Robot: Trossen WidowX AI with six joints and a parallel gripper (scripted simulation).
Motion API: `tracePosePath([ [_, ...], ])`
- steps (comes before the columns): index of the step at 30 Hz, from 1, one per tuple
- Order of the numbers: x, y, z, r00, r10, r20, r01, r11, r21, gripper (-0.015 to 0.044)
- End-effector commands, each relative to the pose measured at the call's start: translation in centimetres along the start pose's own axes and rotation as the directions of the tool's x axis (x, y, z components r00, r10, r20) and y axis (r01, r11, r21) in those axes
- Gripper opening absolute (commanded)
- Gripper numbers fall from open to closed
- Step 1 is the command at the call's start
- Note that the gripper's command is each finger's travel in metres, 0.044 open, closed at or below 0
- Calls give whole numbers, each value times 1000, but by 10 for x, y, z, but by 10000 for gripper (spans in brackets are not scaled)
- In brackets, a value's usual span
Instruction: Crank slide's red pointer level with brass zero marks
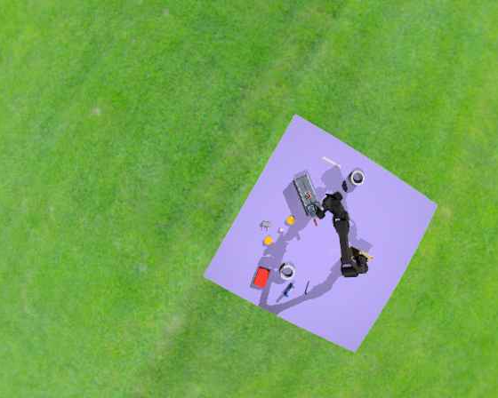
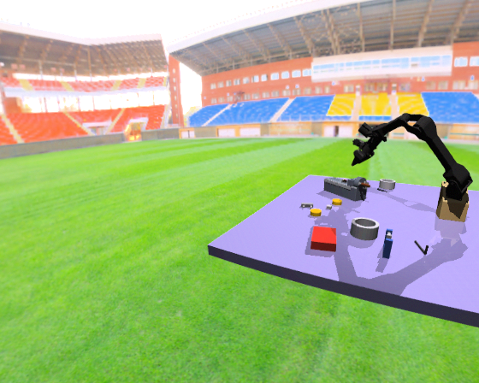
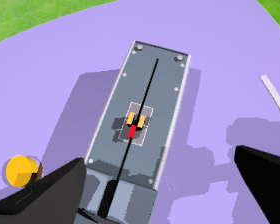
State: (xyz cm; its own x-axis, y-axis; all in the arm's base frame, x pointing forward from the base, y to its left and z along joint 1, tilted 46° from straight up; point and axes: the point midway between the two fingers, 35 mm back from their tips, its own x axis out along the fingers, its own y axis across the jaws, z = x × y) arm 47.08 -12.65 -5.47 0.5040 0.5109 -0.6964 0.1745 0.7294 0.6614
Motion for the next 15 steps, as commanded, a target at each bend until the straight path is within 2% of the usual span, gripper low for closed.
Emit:
tracePosePath([
  [1, -13, 4, 9, 1000, 5, 5, -5, 1000, -7, 440],
  [15, -37, 61, -20, 992, -122, 33, 116, 983, 139, 440],
])
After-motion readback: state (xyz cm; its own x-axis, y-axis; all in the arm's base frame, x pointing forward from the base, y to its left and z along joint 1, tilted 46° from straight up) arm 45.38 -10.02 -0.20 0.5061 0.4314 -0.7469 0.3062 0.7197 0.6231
